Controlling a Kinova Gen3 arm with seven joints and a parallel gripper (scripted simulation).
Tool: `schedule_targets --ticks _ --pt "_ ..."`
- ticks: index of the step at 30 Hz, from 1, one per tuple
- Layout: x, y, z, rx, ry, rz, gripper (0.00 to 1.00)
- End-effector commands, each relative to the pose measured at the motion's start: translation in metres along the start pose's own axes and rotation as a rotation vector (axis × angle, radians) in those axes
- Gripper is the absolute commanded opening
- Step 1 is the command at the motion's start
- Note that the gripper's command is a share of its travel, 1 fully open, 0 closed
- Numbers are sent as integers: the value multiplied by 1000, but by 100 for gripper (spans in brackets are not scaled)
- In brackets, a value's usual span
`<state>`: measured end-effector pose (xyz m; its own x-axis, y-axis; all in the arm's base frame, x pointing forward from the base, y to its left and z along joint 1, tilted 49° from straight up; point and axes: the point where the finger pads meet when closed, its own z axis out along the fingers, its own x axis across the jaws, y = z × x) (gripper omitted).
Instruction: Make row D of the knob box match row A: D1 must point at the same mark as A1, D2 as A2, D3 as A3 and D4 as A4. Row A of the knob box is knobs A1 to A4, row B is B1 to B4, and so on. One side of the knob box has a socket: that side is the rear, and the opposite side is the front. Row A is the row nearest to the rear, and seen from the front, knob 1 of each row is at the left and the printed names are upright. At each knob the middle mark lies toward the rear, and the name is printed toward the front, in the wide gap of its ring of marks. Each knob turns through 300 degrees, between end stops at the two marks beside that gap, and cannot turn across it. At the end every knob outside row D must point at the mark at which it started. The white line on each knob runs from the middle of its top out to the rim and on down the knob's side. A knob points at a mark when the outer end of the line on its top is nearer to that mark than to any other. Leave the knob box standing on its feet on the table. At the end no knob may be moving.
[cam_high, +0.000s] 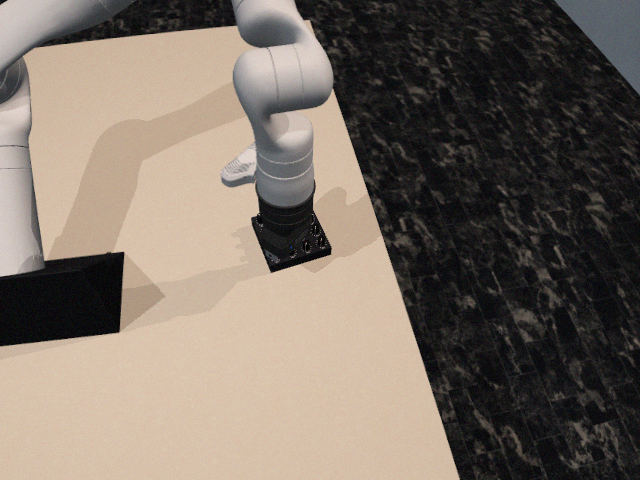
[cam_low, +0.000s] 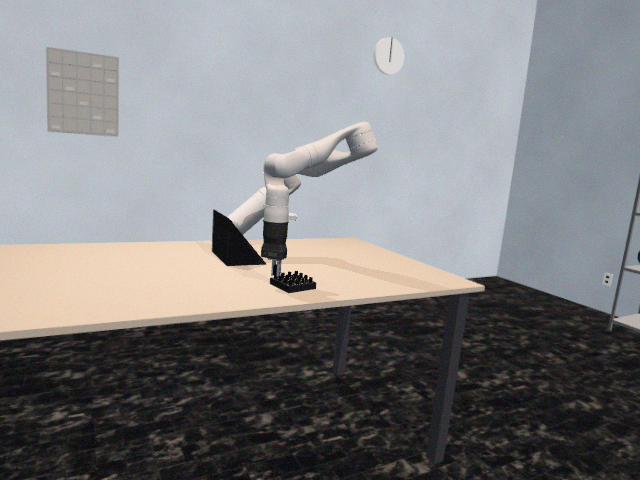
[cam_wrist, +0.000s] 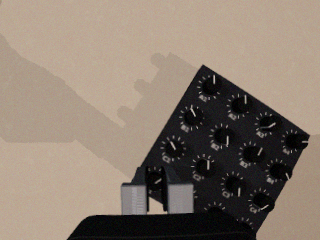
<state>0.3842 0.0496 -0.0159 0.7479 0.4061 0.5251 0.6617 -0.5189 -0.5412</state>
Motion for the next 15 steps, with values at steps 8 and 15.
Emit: schedule_targets --ticks 8,15 --pt "0 3 0 -9 -5 -191 30" --pt "1 3 0 -9 -6 -333 30"
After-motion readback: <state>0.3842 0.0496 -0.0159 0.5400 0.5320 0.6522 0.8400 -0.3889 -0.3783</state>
